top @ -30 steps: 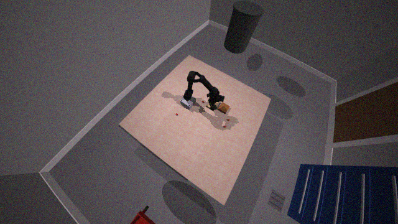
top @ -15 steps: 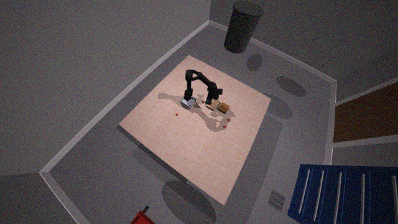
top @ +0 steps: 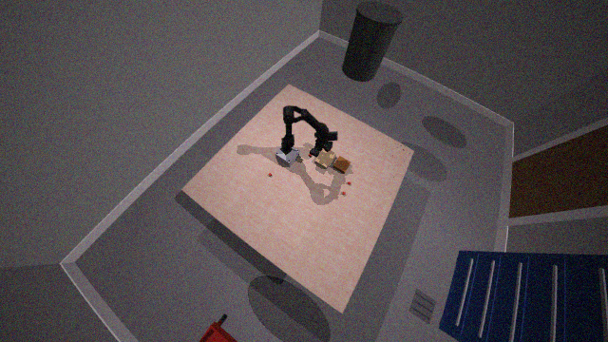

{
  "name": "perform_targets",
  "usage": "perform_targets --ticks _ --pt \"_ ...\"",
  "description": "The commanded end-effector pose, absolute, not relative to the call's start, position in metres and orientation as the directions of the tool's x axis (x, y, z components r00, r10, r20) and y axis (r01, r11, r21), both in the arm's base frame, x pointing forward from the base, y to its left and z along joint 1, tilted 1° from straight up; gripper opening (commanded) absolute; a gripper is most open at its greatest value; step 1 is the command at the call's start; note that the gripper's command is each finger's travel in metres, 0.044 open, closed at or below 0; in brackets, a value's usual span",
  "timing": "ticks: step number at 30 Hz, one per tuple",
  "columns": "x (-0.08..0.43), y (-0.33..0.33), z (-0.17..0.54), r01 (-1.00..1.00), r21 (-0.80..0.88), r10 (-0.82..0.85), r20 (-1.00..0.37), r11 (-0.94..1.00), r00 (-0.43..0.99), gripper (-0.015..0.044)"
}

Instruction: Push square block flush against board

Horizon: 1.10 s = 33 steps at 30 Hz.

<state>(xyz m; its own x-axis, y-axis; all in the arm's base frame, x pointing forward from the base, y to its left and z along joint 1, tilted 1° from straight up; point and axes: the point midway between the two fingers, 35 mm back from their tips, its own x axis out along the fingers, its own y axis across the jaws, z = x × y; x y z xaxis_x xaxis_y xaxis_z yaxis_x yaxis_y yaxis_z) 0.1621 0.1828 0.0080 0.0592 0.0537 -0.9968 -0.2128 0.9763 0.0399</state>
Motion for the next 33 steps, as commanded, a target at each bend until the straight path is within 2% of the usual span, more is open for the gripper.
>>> perform_targets --ticks 1,33 --pt "0.157 0.177 -0.029 -0.205 0.018 0.027 -0.999 0.979 0.039 0.0" --pt "0.198 0.185 -0.029 -0.205 0.018 0.028 -0.999 0.979 0.043 0.0"
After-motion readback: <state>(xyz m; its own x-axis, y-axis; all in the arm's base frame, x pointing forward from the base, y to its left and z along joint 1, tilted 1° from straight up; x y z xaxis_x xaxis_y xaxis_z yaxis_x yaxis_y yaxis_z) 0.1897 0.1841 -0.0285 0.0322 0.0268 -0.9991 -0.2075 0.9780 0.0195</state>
